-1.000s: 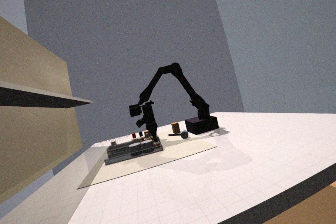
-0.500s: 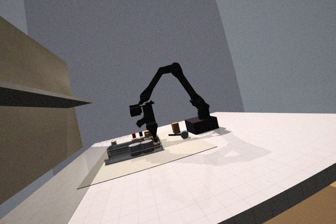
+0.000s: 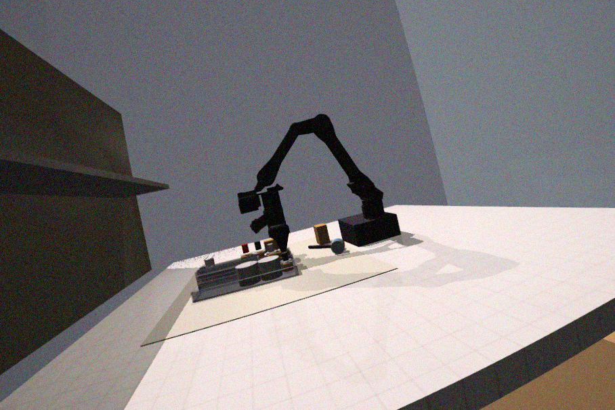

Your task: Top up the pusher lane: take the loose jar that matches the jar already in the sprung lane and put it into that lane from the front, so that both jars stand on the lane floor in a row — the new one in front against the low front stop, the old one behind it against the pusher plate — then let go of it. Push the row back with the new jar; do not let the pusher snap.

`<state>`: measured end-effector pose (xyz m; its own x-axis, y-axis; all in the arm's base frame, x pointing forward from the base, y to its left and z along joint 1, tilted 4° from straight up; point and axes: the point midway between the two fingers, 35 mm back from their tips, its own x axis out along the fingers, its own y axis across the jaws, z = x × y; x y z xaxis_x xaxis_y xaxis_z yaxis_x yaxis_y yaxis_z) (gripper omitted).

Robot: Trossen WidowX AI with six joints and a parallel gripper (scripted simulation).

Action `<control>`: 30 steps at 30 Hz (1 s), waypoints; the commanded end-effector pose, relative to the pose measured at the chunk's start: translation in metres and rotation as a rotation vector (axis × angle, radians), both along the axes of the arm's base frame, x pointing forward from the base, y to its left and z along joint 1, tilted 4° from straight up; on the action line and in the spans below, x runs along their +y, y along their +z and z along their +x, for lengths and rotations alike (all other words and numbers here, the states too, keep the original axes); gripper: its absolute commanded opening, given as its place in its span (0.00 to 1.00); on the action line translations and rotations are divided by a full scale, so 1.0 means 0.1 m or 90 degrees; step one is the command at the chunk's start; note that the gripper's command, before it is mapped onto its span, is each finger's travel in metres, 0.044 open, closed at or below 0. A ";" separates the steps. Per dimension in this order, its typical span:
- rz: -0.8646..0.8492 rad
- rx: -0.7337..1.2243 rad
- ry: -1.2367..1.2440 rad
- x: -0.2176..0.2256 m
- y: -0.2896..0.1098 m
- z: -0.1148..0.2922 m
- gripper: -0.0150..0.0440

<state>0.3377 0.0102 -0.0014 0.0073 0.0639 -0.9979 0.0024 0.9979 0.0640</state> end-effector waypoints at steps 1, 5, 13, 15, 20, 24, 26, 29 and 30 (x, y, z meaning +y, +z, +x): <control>0.001 -0.007 -0.003 0.00 0.00 0.02 0.25; 0.001 -0.007 -0.003 0.00 0.00 0.01 0.25; 0.001 -0.007 -0.003 0.00 0.00 -0.03 0.25; 0.001 -0.007 -0.003 0.00 0.00 -0.03 0.25; 0.001 -0.007 -0.003 0.00 0.00 -0.03 0.25; 0.001 -0.007 -0.003 0.00 0.00 -0.03 0.34; 0.001 -0.007 -0.003 0.00 0.00 -0.03 0.43; 0.001 -0.007 -0.003 0.00 0.00 -0.03 0.57; 0.001 -0.007 -0.003 0.00 0.00 -0.03 0.61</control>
